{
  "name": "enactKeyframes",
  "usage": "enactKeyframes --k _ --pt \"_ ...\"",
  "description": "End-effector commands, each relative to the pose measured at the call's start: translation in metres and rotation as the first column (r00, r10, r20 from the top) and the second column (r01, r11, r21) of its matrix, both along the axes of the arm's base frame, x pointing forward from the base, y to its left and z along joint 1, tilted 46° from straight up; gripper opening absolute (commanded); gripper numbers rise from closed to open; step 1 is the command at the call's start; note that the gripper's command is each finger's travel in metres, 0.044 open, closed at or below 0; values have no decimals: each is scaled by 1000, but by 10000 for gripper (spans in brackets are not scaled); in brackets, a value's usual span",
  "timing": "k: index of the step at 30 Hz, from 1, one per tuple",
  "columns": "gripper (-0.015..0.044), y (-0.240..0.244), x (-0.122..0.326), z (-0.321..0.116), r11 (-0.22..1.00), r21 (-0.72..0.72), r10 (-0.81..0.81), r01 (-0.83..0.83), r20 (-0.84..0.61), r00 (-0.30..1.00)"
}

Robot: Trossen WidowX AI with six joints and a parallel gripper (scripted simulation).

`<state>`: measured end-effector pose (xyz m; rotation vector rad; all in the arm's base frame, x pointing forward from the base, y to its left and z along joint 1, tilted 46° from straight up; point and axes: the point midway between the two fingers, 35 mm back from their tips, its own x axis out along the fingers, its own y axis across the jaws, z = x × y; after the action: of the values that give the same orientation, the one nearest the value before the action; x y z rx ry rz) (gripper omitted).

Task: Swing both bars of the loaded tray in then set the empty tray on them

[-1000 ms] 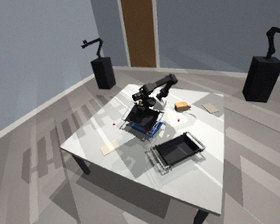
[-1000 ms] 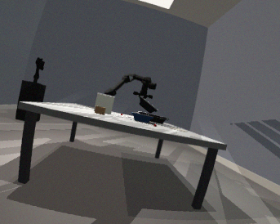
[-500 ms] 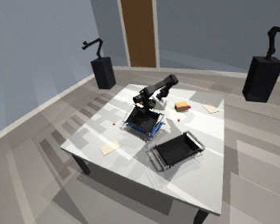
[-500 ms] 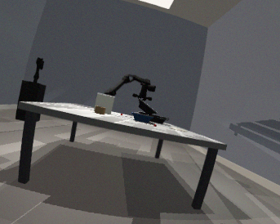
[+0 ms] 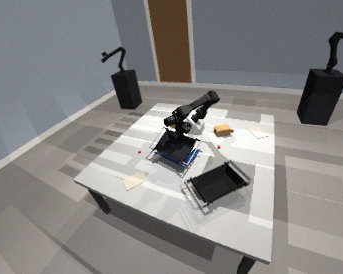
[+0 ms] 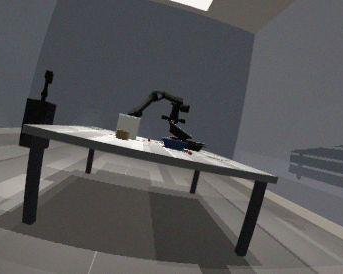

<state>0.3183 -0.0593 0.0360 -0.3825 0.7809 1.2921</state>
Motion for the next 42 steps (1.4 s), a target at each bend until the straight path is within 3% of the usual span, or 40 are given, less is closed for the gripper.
enactKeyframes --k 1,42 --pt "0 5 -4 -2 1000 1 2 -2 -6 1000" --pt "0 19 -13 -12 1000 2 2 -2 -6 1000"
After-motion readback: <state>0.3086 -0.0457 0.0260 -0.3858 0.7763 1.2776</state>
